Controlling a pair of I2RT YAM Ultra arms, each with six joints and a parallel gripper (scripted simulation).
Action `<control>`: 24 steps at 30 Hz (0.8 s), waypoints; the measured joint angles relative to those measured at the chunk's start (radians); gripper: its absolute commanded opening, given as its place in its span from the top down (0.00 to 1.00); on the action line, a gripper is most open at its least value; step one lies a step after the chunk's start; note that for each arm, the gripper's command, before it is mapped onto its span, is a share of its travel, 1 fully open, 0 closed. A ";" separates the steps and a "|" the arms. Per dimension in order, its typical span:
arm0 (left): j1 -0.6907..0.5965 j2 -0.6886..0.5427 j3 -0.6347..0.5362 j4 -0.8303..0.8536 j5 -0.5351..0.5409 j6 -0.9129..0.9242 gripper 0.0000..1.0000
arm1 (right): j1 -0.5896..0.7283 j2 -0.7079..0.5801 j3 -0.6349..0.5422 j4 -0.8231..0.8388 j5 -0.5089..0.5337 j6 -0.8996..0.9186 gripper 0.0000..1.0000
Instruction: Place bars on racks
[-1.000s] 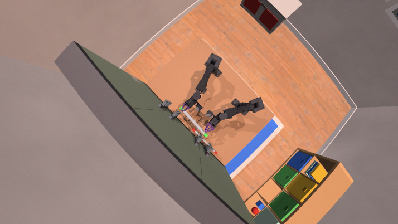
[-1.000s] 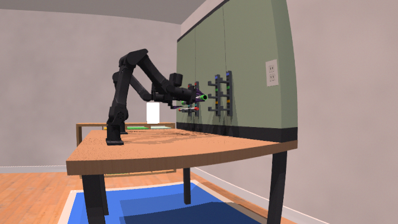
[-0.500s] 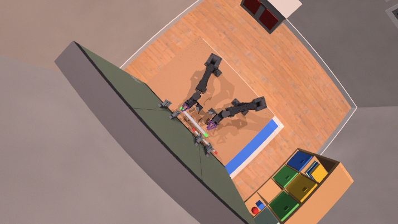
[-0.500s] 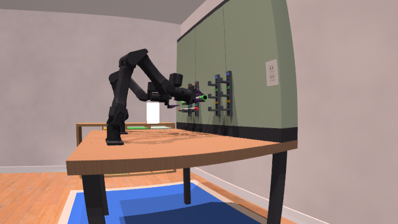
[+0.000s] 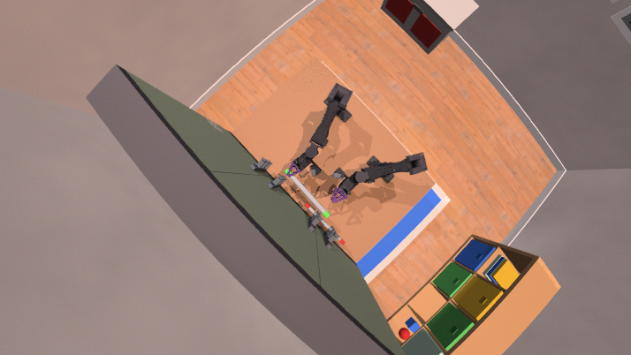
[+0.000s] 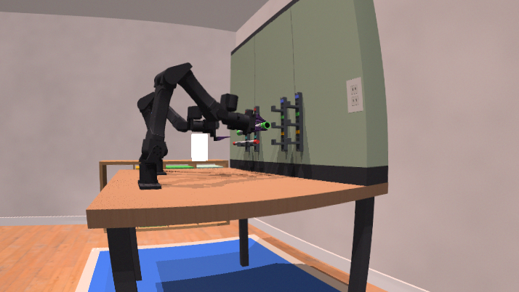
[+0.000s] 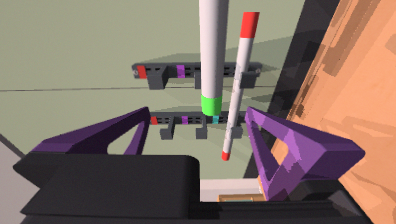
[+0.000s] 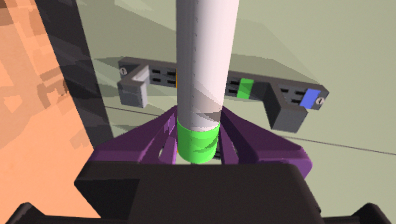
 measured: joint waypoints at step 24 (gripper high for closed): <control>-0.001 -0.003 0.000 -0.012 -0.011 0.000 0.00 | 0.000 0.000 0.005 0.000 0.000 0.000 1.00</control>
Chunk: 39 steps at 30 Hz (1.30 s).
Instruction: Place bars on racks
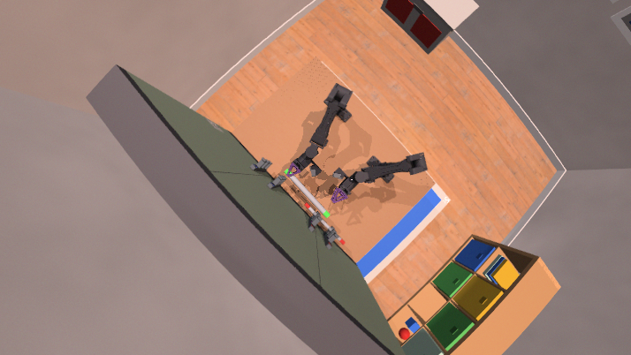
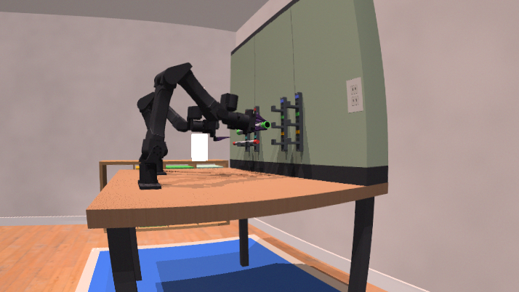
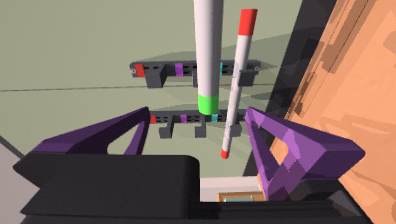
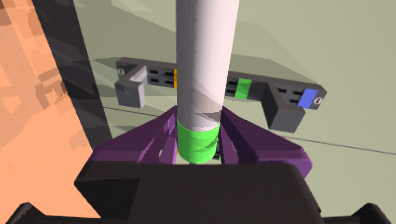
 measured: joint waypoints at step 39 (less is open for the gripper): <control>0.000 0.000 0.000 -0.001 0.000 0.000 0.00 | 0.000 0.000 -0.001 0.054 -0.002 0.000 1.00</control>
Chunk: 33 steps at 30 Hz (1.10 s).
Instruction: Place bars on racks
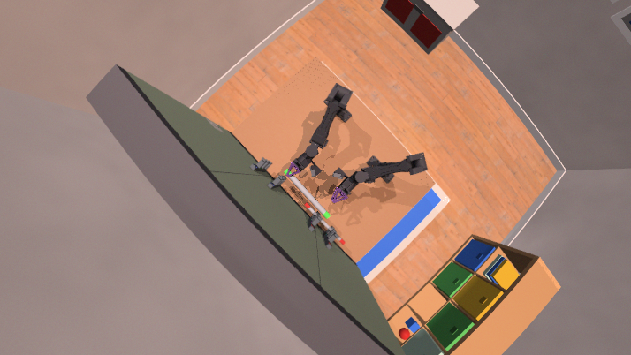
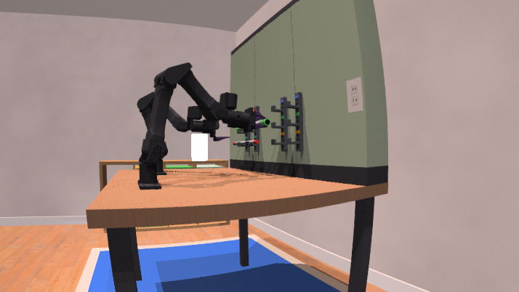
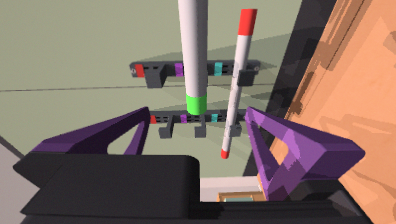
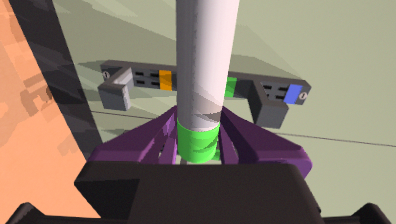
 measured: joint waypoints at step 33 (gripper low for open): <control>0.024 0.000 0.000 -0.002 0.028 0.000 0.00 | -0.005 0.025 -0.040 0.060 -0.003 0.000 1.00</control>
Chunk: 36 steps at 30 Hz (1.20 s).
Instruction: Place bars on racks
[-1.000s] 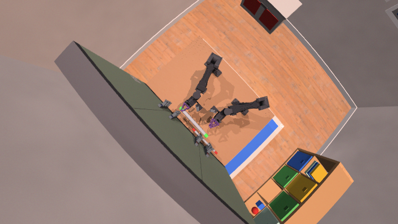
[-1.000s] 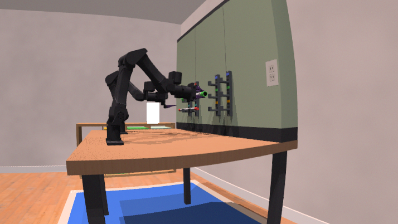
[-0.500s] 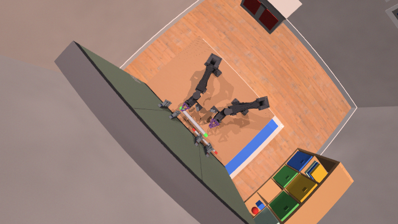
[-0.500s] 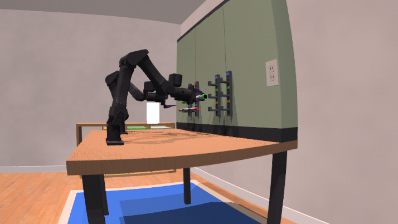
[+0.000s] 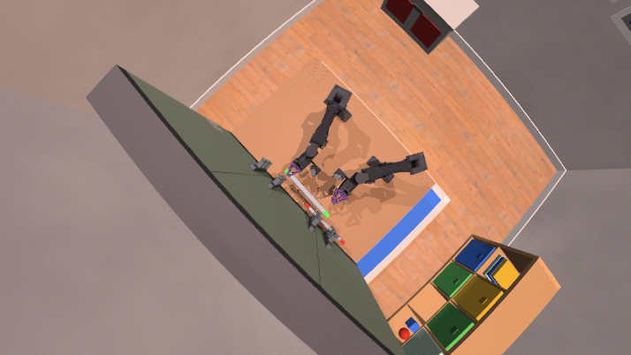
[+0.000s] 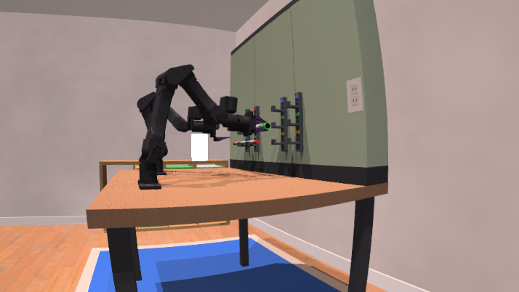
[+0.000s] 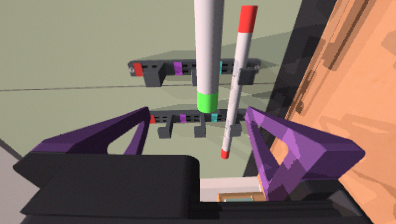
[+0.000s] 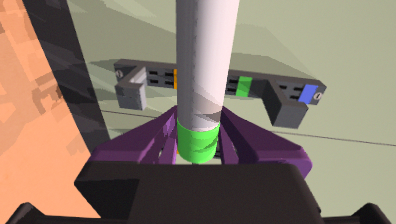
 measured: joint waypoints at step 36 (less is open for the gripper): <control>0.151 -0.024 -0.014 -0.007 0.148 0.000 0.00 | 0.000 0.000 0.000 0.015 0.000 0.000 1.00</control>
